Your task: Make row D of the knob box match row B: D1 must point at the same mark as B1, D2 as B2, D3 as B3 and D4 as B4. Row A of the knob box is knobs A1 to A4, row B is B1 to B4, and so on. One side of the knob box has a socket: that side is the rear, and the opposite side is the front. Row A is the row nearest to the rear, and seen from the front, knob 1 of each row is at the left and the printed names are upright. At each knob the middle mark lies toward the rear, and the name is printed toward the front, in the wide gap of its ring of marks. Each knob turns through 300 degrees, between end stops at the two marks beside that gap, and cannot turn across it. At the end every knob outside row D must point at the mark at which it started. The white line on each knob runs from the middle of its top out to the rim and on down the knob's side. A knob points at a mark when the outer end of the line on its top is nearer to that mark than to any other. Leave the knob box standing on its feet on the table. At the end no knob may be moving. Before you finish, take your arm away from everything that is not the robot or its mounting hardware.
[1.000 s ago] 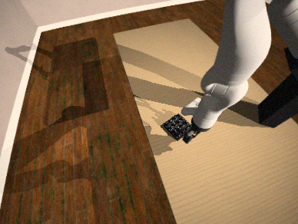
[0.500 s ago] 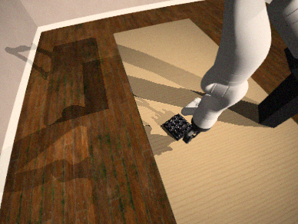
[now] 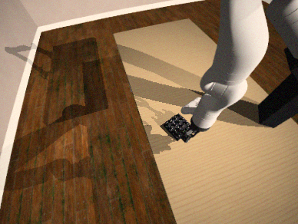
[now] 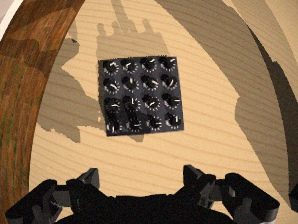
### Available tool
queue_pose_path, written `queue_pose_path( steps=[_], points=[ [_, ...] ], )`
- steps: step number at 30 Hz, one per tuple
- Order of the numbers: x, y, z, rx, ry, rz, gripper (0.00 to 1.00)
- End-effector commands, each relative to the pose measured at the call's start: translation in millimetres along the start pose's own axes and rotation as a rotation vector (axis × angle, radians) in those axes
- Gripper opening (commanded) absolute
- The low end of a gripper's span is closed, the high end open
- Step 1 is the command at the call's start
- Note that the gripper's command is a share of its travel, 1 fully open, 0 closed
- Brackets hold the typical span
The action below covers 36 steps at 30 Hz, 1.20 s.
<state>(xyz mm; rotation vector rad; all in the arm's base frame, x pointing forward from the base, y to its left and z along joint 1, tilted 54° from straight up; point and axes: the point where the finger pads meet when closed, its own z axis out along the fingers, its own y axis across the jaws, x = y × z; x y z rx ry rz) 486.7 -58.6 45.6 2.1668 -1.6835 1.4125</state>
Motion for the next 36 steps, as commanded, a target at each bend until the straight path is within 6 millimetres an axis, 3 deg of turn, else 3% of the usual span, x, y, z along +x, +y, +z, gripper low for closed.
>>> queue_pose_path(
  steps=[1, 10, 12, 24, 34, 35, 36],
  points=[
    [4, -4, -2, 0.003, -0.005, 0.083, 1.0],
    [30, -21, -8, 0.009, -0.008, 0.637, 1.0],
    [30, -21, -8, 0.009, -0.008, 0.637, 1.0],
    [70, -33, -18, -0.001, -0.003, 1.374, 1.0],
    [76, -34, -20, -0.004, -0.001, 1.483, 1.0],
    [76, -34, -20, -0.004, -0.001, 1.483, 0.19],
    [76, -34, -20, -0.004, -0.001, 1.483, 0.19]
  ],
)
